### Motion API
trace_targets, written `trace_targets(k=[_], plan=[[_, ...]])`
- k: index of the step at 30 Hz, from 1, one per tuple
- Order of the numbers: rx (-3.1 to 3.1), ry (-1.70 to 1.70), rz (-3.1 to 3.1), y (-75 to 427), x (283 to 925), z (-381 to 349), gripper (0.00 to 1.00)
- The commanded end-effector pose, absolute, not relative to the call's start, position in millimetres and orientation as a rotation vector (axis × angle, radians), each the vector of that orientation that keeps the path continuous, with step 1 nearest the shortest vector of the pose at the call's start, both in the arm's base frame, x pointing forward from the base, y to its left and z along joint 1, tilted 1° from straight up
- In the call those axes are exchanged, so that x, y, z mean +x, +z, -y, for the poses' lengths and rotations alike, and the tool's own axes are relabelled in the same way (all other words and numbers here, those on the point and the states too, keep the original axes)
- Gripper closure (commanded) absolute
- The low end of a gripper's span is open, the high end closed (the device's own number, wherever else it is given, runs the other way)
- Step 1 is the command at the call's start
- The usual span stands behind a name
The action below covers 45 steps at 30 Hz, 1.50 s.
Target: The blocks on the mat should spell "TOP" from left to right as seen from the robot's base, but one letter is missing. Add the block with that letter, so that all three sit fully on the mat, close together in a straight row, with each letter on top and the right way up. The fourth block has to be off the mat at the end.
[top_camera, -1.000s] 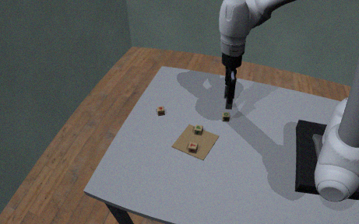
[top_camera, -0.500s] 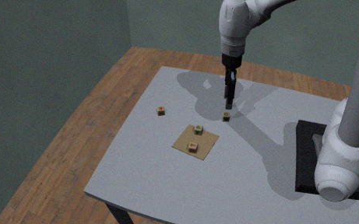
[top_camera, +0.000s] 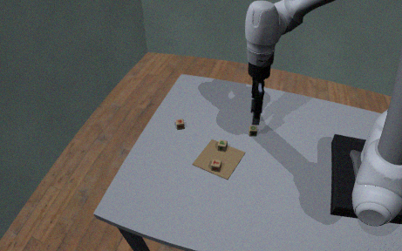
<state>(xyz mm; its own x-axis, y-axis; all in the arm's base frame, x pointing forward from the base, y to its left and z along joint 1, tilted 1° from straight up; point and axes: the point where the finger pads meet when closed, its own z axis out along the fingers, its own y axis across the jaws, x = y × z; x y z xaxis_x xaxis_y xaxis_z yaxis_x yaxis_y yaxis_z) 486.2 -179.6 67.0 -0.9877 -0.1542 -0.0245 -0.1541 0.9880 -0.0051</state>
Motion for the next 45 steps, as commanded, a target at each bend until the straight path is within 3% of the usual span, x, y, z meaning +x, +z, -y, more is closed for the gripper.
trace_targets(k=[1,45], plan=[[-0.241,-0.005,-3.107,63.7,486.4,179.6,0.6],[-0.241,-0.005,-3.107,26.9,487.9,180.0,0.6]])
